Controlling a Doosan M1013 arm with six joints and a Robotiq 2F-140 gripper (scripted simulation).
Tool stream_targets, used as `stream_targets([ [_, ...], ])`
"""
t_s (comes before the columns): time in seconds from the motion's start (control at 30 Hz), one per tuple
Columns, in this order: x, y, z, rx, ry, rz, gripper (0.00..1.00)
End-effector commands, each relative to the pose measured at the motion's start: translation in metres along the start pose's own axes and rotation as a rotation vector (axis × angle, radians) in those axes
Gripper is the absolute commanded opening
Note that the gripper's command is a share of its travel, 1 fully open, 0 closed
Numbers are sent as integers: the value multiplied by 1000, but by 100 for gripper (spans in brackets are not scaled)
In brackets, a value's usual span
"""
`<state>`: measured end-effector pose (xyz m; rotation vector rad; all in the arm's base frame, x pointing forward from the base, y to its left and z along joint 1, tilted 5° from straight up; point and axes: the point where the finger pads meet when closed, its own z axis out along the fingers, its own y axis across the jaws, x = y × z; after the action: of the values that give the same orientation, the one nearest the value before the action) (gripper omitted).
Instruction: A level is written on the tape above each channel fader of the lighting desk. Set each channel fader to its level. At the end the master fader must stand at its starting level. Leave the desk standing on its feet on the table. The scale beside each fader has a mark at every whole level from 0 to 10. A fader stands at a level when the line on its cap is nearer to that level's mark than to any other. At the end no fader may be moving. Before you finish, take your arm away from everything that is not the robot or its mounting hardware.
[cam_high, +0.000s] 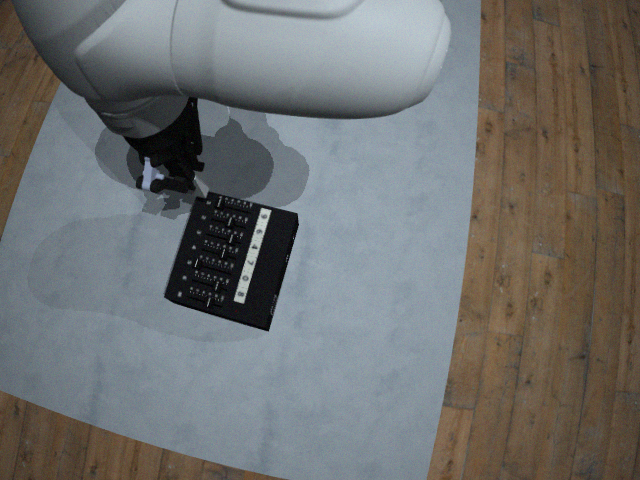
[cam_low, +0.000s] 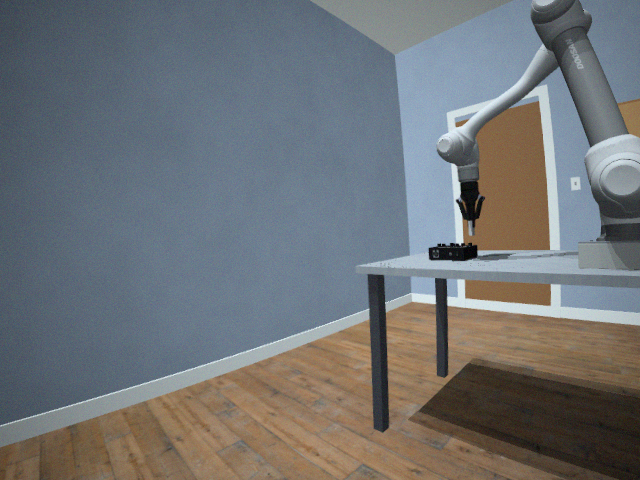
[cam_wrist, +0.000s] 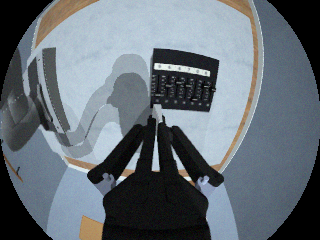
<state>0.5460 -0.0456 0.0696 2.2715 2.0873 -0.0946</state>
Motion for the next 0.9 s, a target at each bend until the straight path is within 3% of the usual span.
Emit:
stream_targets([
  [0.0,0,0,0,0,0,0,0],
  [0.87,0,0,5,0,0,0,0],
])
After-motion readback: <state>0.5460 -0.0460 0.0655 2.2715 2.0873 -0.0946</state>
